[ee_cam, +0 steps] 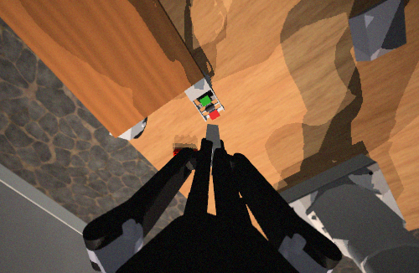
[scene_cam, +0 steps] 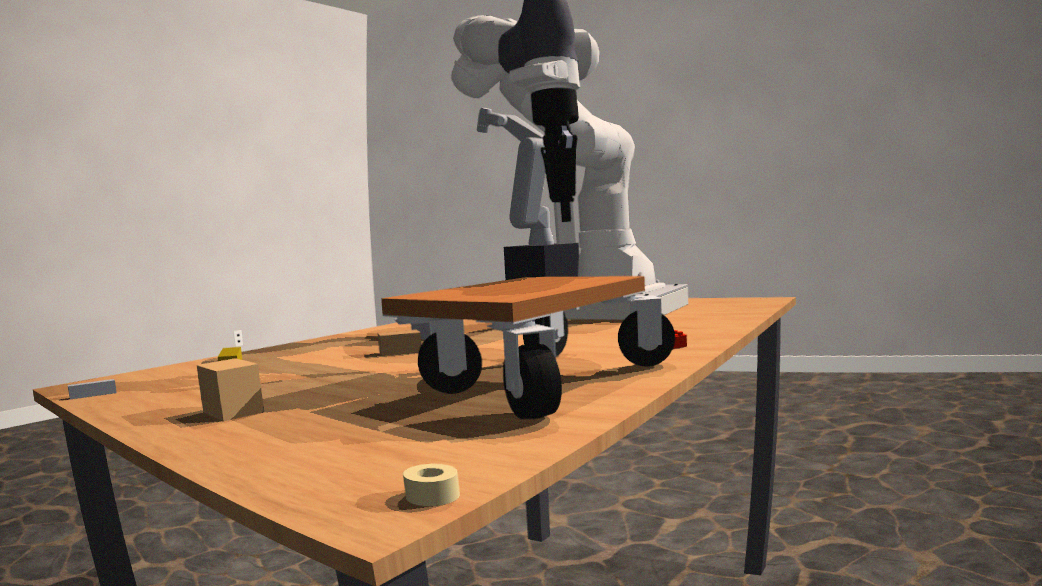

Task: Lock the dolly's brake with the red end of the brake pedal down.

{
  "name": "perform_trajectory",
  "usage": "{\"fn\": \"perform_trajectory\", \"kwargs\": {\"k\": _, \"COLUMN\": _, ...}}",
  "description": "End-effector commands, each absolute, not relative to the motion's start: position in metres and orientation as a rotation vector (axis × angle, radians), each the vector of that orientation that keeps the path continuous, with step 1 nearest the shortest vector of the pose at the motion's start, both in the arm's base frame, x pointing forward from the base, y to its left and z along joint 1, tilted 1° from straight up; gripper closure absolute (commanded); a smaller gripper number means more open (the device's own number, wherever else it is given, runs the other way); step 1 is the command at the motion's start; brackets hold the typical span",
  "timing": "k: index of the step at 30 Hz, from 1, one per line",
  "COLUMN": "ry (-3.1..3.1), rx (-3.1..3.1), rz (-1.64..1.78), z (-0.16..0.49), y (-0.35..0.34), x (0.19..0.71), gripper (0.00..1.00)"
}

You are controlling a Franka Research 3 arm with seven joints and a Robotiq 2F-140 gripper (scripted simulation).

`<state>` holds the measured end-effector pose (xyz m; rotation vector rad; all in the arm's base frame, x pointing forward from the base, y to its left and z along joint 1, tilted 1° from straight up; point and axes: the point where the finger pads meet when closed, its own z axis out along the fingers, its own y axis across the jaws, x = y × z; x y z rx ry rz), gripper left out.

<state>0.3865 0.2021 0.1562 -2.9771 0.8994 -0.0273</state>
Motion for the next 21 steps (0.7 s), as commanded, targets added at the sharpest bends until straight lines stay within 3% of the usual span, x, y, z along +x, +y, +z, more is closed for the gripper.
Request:
{"fn": "perform_trajectory", "kwargs": {"k": 1, "ry": 0.566, "rx": -3.064, "rz": -0.023, "z": 0.1521, "y": 0.2004, "x": 0.3892, "gripper": 1.00}}
{"fn": "perform_trajectory", "kwargs": {"k": 21, "ry": -0.385, "rx": -3.055, "rz": -0.040, "z": 0.1498, "y": 0.2011, "x": 0.3890, "gripper": 1.00}}
